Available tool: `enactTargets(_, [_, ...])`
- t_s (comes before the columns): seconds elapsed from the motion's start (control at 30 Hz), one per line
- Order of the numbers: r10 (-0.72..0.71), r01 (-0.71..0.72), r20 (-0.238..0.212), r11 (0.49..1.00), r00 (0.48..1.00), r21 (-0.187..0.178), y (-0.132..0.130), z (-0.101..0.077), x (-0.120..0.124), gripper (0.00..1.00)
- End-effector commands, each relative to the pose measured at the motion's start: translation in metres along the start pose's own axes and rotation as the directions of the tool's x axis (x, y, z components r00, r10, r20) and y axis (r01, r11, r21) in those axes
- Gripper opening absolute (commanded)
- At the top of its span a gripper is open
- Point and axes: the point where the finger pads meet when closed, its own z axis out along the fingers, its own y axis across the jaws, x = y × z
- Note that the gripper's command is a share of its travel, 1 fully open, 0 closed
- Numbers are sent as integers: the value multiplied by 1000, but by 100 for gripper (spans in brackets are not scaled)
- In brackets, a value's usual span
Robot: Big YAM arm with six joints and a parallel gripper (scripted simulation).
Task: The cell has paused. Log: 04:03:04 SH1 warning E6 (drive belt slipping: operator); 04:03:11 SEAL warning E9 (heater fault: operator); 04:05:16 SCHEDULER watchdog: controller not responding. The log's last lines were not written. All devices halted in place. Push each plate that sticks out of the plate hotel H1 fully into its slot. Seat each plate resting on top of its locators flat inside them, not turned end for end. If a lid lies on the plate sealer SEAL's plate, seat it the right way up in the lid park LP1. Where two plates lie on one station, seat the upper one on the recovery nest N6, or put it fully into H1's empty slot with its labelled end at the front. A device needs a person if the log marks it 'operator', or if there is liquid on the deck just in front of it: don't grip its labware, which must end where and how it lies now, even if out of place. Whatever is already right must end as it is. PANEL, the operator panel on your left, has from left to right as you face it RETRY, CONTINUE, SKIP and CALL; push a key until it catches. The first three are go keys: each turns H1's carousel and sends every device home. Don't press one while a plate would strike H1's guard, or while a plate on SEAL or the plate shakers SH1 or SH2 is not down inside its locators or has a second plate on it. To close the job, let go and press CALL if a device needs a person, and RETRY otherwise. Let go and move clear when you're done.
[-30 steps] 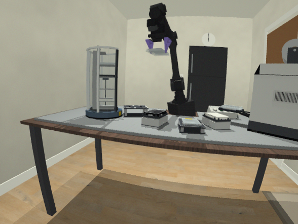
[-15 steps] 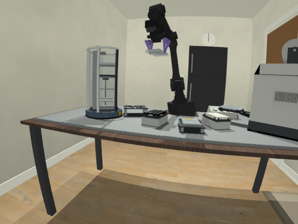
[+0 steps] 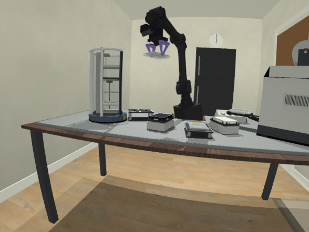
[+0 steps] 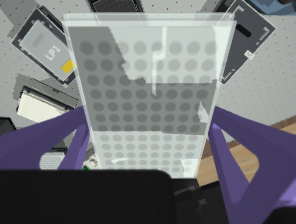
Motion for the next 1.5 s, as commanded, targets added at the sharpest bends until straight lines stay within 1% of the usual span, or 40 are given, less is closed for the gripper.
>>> enactTargets(0.0, [7, -6, 42, 1000, 999, -18, -10, -21, -3, 84])
enactTargets(0.07, [1, -1, 8, 1000, 1000, -5, -17, -8, 4, 84])
enactTargets(0.13, [1, -1, 8, 1000, 1000, -5, -23, -8, 5, 84])
enactTargets(0.17, [3, -3, 24, 1000, 1000, -10, -27, -14, 2, 84])
enactTargets(0.2, [3, -3, 24, 1000, 1000, -9, -30, -14, 2, 84])
enactTargets(0.23, [1, -1, 10, 1000, 1000, -5, -33, -8, 5, 84])
enactTargets(0.27, [1, -1, 8, 1000, 1000, -4, -37, -8, 5, 84])
enactTargets(0.3, [1, -1, 12, 1000, 1000, -5, -40, -9, 5, 84])
enactTargets(0.33, [3, -3, 27, 1000, 1000, -9, -43, -15, 2, 84])
enactTargets(0.4, [0, 0, 8, 1000, 1000, -3, -50, -8, 6, 84])
enactTargets(0.5, [0, 0, 8, 1000, 1000, -3, -53, -8, 6, 84])
enactTargets(0.53, [7, -6, 57, 1000, 998, -13, -56, -27, -7, 84])
enactTargets(0.57, [7, -6, 58, 1000, 998, -13, -60, -27, -5, 84])
enactTargets(0.77, [1, -1, 19, 1000, 1000, -3, -79, -12, 6, 84])
enactTargets(0.8, [33, -33, 7, 999, 999, -2, -82, -8, 9, 84])
enactTargets(0.83, [88, -88, 7, 996, 996, -2, -85, -8, 10, 84])
enactTargets(0.9, [154, -154, 7, 988, 988, -2, -91, -8, 13, 84])
enactTargets(0.97, [221, -221, 21, 975, 975, -7, -98, -13, 12, 84])
enactTargets(1.0, [252, -252, 7, 968, 968, -3, -100, -8, 16, 84])
enactTargets(1.07, [252, -252, 7, 968, 968, -3, -100, -8, 16, 84])
enactTargets(1.1, [288, -287, 42, 958, 957, -14, -105, -22, 10, 84])
enactTargets(1.13, [317, -317, 23, 948, 948, -8, -107, -14, 15, 84])
enactTargets(1.17, [322, -322, 8, 947, 947, -2, -110, -7, 20, 84])
enactTargets(1.23, [322, -322, 8, 947, 947, -3, -116, -7, 22, 84])
enactTargets(1.3, [303, -303, 22, 953, 953, -6, -122, -13, 21, 84])
enactTargets(1.33, [302, -302, 11, 953, 953, -3, -125, -9, 25, 84])
enactTargets(1.4, [301, -301, 8, 954, 953, -2, -131, -7, 28, 84])
enactTargets(1.43, [302, -302, 12, 953, 953, -3, -134, -9, 28, 84])
enactTargets(1.47, [302, -302, 26, 953, 953, -6, -138, -14, 27, 84])
